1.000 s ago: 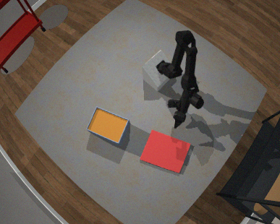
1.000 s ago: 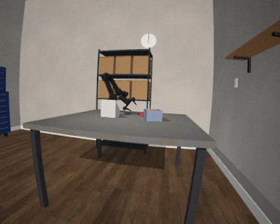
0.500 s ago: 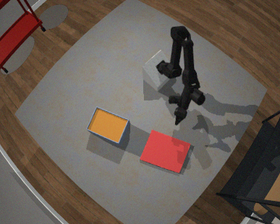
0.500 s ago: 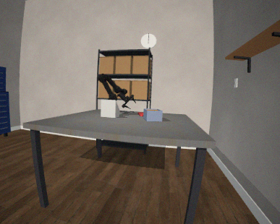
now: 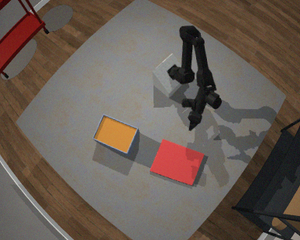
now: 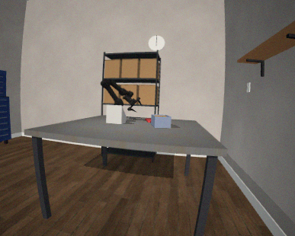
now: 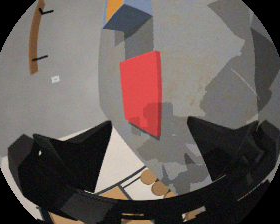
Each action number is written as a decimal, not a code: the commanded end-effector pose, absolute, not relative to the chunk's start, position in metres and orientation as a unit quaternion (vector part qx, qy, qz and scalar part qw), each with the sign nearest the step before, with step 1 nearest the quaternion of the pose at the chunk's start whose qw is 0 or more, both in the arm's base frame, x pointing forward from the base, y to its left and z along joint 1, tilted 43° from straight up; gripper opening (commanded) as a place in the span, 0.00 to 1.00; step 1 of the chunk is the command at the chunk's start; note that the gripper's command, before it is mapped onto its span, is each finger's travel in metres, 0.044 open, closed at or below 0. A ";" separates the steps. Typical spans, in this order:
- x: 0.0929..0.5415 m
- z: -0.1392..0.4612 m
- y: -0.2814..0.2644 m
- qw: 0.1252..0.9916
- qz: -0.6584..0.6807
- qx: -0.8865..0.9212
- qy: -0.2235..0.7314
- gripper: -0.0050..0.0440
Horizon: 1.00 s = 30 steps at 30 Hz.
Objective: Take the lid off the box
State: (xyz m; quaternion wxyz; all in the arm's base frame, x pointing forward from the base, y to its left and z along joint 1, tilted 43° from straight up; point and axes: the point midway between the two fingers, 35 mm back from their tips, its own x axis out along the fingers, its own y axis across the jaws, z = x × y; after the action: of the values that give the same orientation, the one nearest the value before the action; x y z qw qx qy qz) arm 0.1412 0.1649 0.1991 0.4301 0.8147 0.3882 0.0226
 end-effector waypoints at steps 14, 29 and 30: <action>0.139 0.204 0.159 0.428 0.029 0.816 0.389 1.00; 0.139 0.204 0.159 0.428 0.029 0.816 0.389 1.00; 0.139 0.204 0.159 0.428 0.029 0.816 0.389 1.00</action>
State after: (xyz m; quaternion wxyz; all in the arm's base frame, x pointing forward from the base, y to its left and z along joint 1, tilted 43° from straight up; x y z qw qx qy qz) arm 0.1393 0.1582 0.2055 0.4261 0.8176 0.3863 0.0275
